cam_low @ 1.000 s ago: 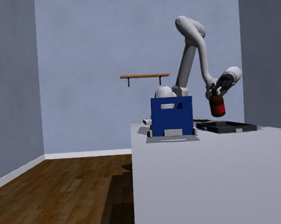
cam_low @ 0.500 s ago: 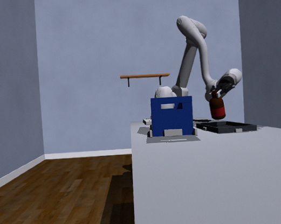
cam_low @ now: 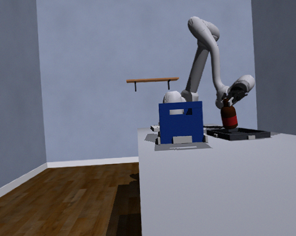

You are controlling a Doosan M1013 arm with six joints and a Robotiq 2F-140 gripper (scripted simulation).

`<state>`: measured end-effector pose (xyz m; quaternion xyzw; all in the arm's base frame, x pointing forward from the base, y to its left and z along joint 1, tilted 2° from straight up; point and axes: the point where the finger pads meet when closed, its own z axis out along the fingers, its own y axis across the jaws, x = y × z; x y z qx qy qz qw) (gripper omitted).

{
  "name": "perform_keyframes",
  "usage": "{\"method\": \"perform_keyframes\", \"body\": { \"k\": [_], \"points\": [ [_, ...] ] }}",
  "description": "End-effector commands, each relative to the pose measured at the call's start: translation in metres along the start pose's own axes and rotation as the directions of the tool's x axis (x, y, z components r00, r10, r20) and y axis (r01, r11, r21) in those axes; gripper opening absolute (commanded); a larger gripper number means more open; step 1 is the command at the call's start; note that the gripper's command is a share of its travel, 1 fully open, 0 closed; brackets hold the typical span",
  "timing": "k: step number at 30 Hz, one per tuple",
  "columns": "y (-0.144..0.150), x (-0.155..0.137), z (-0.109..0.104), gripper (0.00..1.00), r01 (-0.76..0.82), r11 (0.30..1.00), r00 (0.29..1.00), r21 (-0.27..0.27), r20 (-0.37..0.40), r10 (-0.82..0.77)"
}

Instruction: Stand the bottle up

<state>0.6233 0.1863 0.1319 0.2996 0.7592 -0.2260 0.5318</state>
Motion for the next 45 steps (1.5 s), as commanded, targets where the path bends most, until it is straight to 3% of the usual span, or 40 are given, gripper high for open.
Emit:
{"method": "perform_keyframes", "body": {
  "k": [1, 45],
  "points": [
    [0.000, 0.004, 0.001, 0.10, 0.000, 1.000, 1.000, 0.000, 0.000, 0.000],
    [0.000, 0.021, 0.008, 0.10, 0.000, 1.000, 1.000, 0.000, 0.000, 0.000]
  ]
}}
